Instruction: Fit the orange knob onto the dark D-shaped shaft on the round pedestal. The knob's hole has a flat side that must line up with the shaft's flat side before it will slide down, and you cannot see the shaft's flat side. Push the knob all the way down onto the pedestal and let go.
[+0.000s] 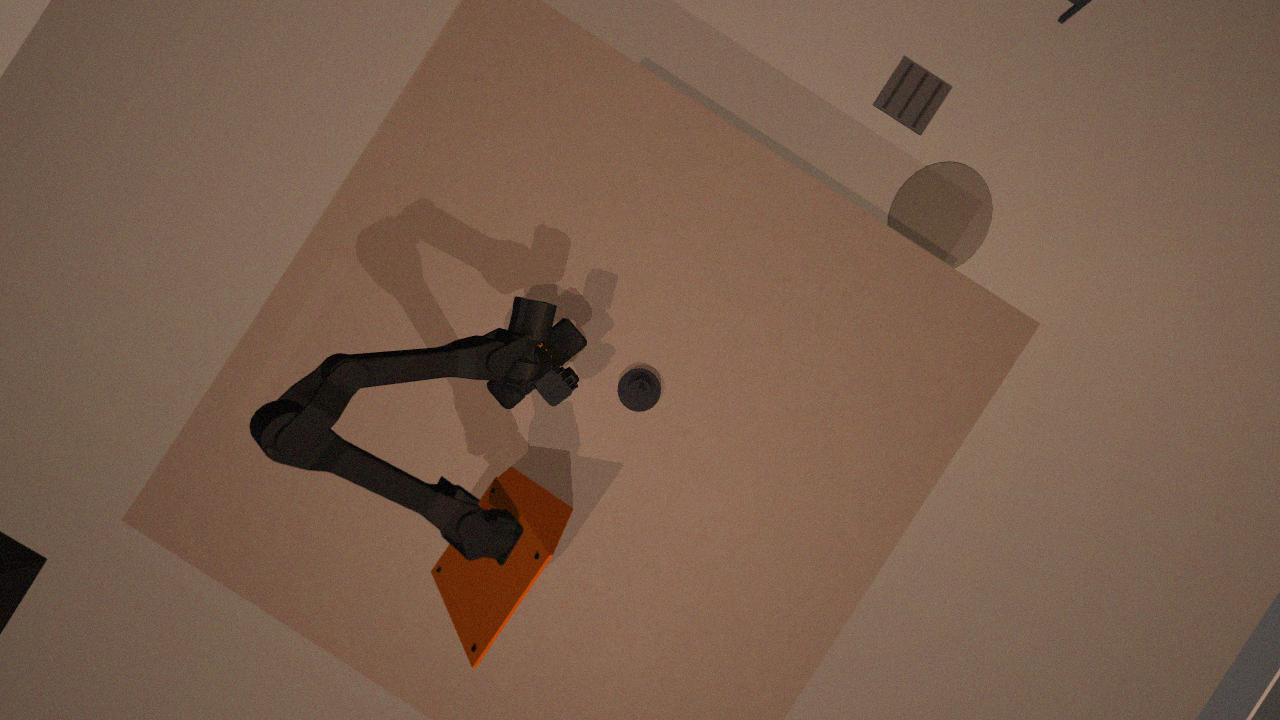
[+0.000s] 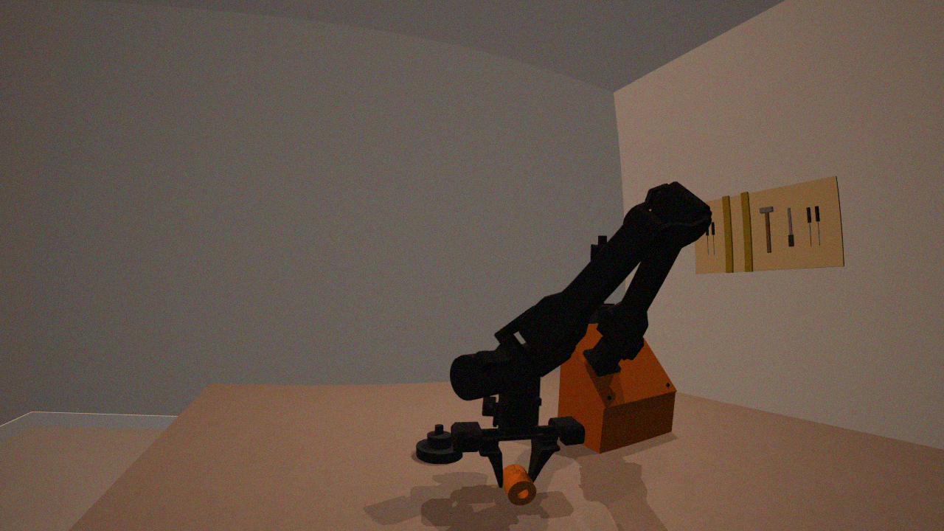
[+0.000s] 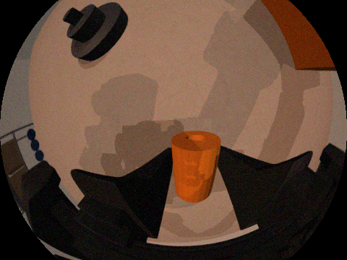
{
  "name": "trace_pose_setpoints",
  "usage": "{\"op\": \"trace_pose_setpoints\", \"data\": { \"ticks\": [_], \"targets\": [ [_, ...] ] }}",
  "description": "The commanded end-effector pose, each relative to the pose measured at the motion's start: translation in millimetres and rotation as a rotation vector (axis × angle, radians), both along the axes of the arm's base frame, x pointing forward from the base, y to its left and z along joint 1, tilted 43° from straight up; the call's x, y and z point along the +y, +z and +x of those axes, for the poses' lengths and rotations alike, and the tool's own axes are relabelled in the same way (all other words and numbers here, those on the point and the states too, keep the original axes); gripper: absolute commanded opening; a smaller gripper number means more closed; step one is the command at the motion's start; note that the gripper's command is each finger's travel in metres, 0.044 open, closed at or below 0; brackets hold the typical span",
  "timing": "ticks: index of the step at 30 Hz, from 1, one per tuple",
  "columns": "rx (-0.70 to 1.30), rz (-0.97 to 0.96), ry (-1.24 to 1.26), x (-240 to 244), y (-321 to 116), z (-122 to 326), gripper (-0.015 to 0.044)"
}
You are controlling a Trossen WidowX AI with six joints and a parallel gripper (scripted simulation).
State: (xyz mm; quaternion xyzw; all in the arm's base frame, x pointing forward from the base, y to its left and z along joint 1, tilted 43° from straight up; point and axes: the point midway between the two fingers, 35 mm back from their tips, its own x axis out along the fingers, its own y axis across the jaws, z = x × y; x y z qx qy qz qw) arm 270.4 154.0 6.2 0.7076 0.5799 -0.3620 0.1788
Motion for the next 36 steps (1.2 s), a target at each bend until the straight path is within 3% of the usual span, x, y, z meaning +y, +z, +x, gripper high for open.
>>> {"op": "trace_pose_setpoints", "data": {
  "ticks": [1, 9, 36],
  "targets": [
    [0.006, -0.004, -0.004, -0.5, -1.4, -0.8, 0.018],
    [0.015, -0.047, 0.006, 0.1, 2.3, 0.4, 0.0179],
    [0.136, -0.491, 0.088, 8.9, 31.7, 7.9, 0.0179]
  ]
}}
